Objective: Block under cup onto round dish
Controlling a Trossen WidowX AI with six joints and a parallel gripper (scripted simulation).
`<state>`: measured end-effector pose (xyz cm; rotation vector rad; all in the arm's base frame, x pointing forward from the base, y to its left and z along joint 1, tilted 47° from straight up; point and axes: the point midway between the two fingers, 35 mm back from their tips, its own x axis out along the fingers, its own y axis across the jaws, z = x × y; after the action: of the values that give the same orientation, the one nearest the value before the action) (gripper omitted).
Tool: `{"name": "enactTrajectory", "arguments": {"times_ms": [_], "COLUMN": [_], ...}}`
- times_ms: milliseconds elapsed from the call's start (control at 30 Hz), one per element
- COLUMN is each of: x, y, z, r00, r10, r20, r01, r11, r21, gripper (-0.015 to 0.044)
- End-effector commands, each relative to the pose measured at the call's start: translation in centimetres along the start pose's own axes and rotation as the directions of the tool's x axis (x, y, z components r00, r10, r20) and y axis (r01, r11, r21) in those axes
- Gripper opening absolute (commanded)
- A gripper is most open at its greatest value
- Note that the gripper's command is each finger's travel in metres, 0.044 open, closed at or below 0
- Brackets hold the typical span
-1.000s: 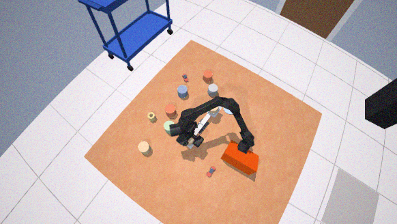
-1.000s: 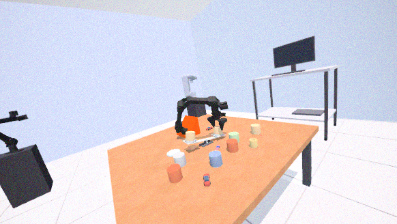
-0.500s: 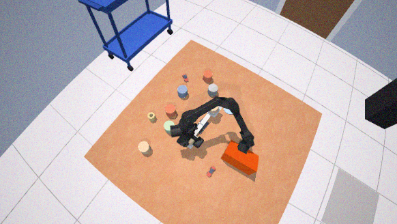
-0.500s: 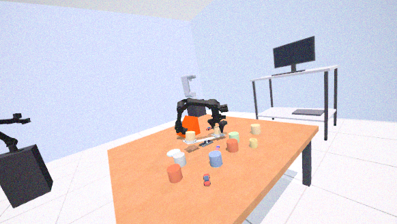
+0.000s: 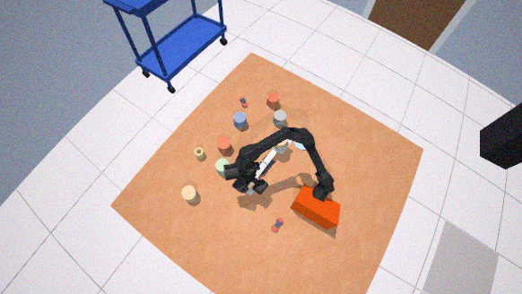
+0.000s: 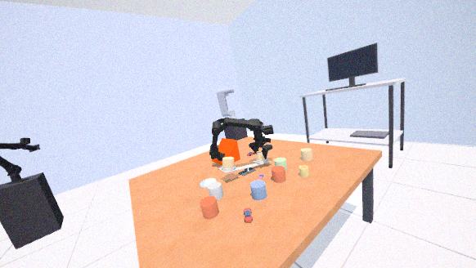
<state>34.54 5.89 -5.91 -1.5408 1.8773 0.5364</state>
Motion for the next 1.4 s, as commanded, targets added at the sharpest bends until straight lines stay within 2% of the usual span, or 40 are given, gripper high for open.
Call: {"name": "enactTrajectory", "arguments": {"times_ms": [0,100,1367], "x": [-0.4,-0.8,-5.8], "y": [-0.1,-0.2,-0.5], "z": [-0.1,0.0,0.2], "r00": [1.000,1.000,0.999], "r10": [-0.004,-0.006,-0.039], "r20": [-0.001,0.001,0.026], "r01": [0.004,0.007,0.041], "r11": [1.000,1.000,0.998], "r21": [-0.007,-0.010,-0.052], "gripper": [0.0078,0.0000,0.0000]}}
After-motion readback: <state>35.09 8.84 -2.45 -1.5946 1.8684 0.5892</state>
